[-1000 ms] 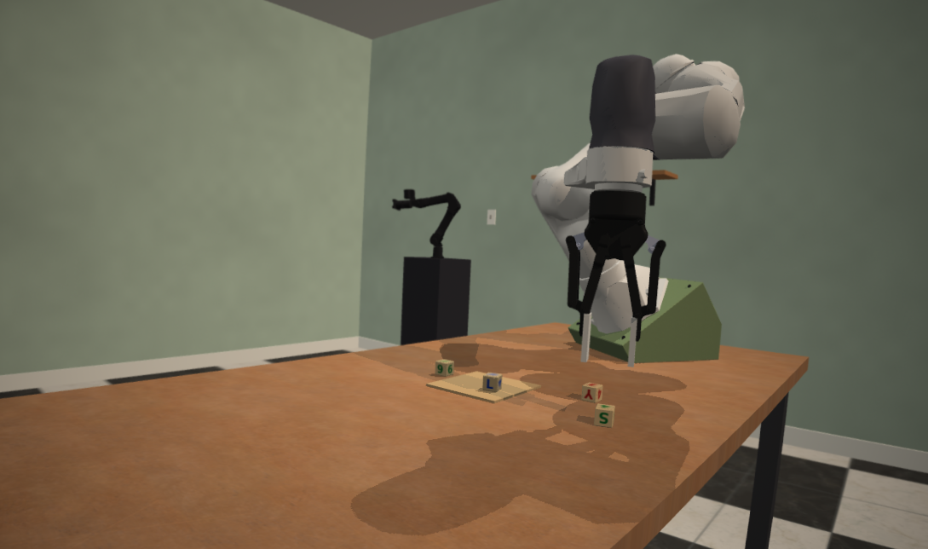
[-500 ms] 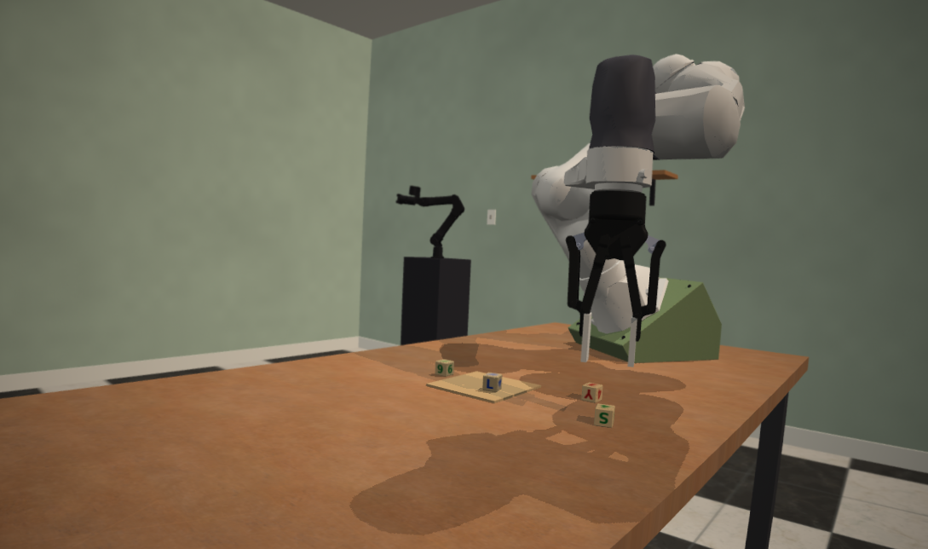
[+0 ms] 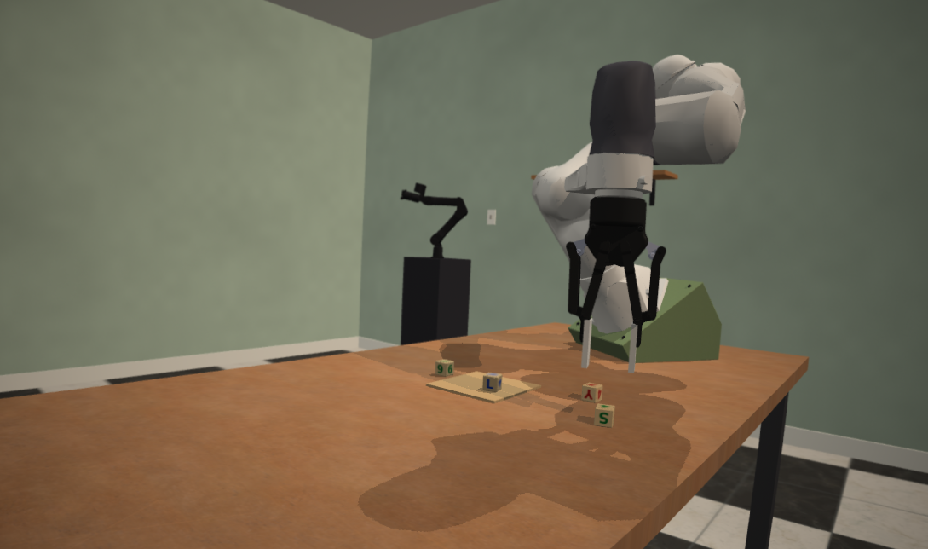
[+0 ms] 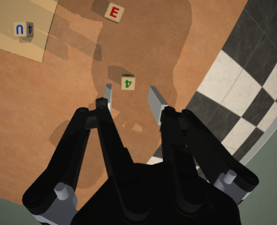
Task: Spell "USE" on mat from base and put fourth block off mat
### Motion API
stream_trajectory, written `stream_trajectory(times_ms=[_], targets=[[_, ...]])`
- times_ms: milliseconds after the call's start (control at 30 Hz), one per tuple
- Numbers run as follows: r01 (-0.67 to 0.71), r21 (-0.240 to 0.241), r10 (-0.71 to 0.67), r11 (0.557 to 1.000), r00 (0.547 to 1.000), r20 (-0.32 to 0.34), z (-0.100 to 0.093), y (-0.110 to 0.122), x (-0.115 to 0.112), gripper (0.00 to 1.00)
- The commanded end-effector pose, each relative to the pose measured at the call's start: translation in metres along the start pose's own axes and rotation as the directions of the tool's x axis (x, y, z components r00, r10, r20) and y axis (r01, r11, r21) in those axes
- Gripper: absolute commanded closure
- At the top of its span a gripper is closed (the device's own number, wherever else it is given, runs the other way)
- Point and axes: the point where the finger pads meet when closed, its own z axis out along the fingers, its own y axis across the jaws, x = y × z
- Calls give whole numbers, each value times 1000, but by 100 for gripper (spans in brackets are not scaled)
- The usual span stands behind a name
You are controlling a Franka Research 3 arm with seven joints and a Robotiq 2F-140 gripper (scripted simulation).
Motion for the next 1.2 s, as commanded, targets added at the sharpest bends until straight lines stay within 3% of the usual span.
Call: stream_trajectory(times_ms=[0, 467, 1167], targets=[[0, -1, 0, 1000, 1000, 5, 3, 0, -2, 63], [0, -1, 0, 1000, 1000, 5, 24, 0, -2, 63], [0, -1, 0, 1000, 1000, 5, 42, 0, -2, 63]])
